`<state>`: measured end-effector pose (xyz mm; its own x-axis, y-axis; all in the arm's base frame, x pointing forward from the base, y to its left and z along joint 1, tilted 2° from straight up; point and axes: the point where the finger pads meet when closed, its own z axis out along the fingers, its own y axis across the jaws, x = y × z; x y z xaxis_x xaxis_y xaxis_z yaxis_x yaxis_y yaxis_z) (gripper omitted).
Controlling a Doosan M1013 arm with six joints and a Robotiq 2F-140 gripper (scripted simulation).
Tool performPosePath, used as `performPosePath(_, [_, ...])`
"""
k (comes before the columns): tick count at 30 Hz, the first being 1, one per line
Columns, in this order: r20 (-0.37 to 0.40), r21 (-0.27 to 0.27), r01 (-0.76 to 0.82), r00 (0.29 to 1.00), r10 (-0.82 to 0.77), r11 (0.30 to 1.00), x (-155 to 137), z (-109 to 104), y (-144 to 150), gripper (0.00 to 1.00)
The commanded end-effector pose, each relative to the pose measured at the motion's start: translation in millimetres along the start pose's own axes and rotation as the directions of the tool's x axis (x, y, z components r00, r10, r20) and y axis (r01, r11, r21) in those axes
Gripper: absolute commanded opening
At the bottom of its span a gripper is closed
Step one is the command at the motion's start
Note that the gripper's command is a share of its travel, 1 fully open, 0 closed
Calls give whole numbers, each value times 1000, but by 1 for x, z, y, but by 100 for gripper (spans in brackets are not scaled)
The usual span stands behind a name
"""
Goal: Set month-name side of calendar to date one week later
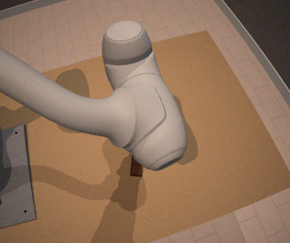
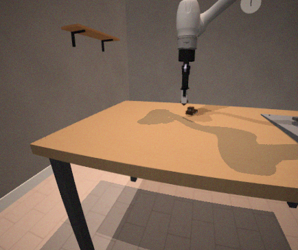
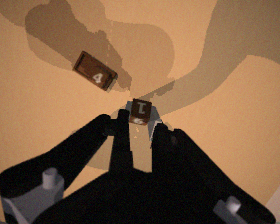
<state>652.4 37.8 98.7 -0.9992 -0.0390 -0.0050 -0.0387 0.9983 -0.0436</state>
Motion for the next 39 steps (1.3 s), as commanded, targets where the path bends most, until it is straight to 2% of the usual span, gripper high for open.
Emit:
performPosePath(1, [-10, 0, 0, 1000, 0, 1000, -1, 0, 0, 24])
performPosePath(4, [-61, 0, 0, 998, 0, 1000, -2, 1, 0, 24])
performPosePath(9, [-217, 0, 0, 976, 0, 1000, -4, 1, 0, 24])
performPosePath(11, [-217, 0, 0, 976, 0, 1000, -4, 1, 0, 24])
performPosePath(14, [-263, 0, 0, 965, 0, 1000, -6, 1, 0, 24])
performPosePath(19, [-278, 0, 0, 960, 0, 1000, -9, 1, 0, 24])
performPosePath(26, [-463, 0, 0, 886, 0, 1000, -11, 3, 0, 24])
performPosePath(28, [-463, 0, 0, 886, 0, 1000, -11, 3, 0, 24])
performPosePath(30, [-499, 0, 0, 867, 0, 1000, -12, 2, 0, 24])
performPosePath(35, [-508, 0, 0, 861, 0, 1000, -15, 4, 0, 24])
performPosePath(39, [-577, 0, 0, 817, 0, 1000, -15, 5, 0, 24])
